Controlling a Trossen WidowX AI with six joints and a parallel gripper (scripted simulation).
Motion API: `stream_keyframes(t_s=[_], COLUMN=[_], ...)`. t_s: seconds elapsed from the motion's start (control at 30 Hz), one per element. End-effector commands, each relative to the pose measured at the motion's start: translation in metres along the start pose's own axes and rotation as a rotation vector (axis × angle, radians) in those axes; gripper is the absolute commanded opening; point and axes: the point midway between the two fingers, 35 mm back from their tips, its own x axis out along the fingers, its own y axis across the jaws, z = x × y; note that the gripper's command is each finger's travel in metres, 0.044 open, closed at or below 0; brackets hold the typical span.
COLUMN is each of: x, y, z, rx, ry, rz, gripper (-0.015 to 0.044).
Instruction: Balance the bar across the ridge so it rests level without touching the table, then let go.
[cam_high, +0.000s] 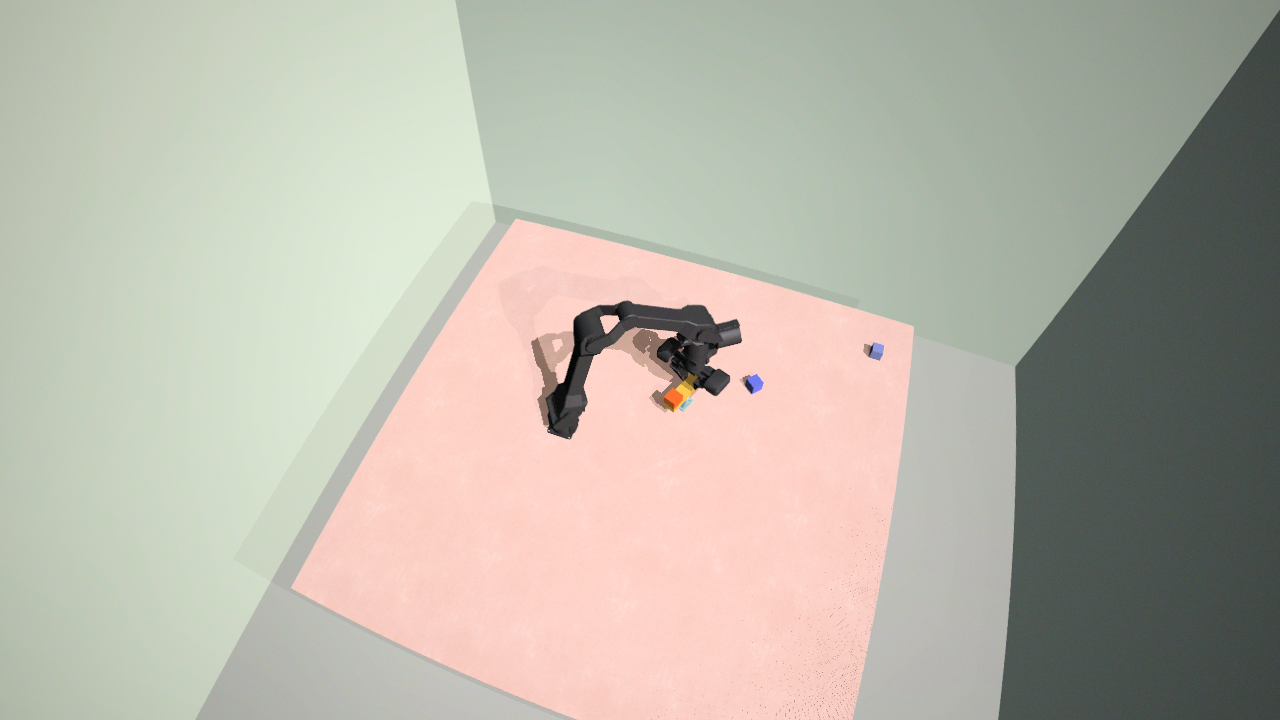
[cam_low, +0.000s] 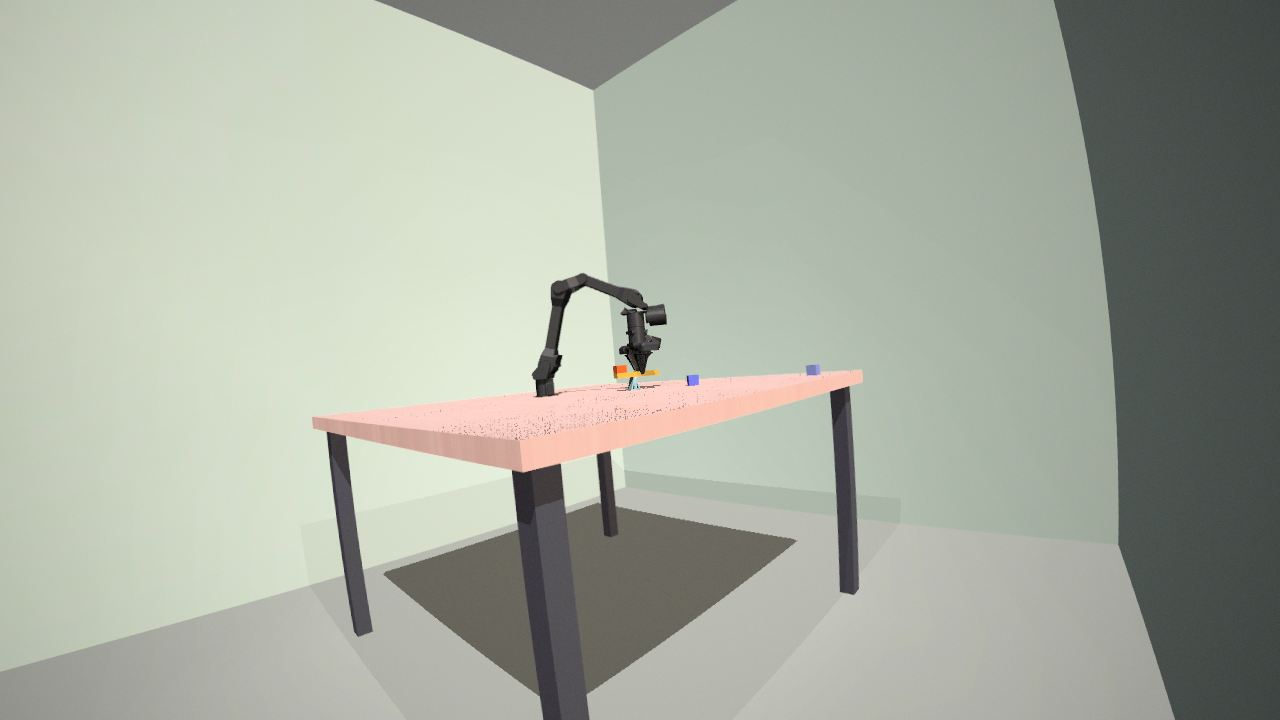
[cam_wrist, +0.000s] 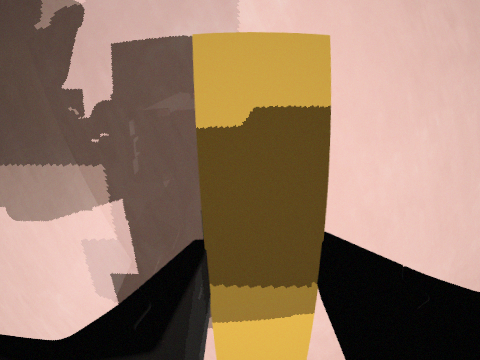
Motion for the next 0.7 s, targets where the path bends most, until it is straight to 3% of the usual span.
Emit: stream_keyframes(t_s=[0.0,0.47,0.67], x=[0.0,0.0,0.0], y=[0.0,0.0,0.0], z=[0.0,0.0,0.0], rx=[0.0,0.0,0.0], ry=[0.0,0.0,0.0], rz=[0.0,0.0,0.0], gripper=[0.0,0.0,0.0157])
